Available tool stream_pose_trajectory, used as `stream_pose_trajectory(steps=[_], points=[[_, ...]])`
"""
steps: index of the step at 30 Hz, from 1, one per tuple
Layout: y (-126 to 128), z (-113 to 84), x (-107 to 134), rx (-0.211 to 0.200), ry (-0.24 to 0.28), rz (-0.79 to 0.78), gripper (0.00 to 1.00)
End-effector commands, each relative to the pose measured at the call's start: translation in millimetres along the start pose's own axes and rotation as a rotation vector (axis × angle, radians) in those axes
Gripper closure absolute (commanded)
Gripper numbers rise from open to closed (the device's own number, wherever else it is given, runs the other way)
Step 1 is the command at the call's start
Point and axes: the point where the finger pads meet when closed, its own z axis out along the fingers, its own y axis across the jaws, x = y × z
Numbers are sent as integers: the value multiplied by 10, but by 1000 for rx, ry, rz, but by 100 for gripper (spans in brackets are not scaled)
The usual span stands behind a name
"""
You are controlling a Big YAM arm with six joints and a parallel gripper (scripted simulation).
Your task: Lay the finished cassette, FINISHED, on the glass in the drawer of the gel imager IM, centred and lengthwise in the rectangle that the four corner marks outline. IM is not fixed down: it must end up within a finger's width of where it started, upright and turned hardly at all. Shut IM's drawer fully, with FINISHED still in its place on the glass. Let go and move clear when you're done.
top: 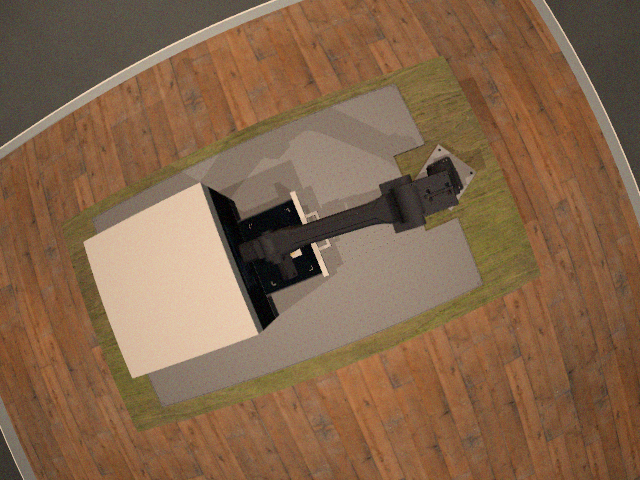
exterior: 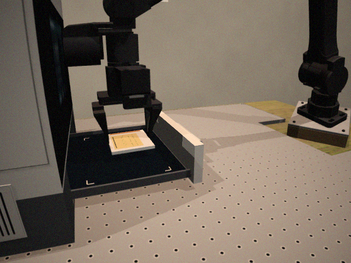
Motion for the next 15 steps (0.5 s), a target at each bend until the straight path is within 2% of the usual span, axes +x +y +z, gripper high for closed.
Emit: stream_pose_trajectory(steps=[1, 15], points=[[-276, -207, -8, 68, 5, 1, 22], [-285, -166, -7, 67, 5, 1, 22]])
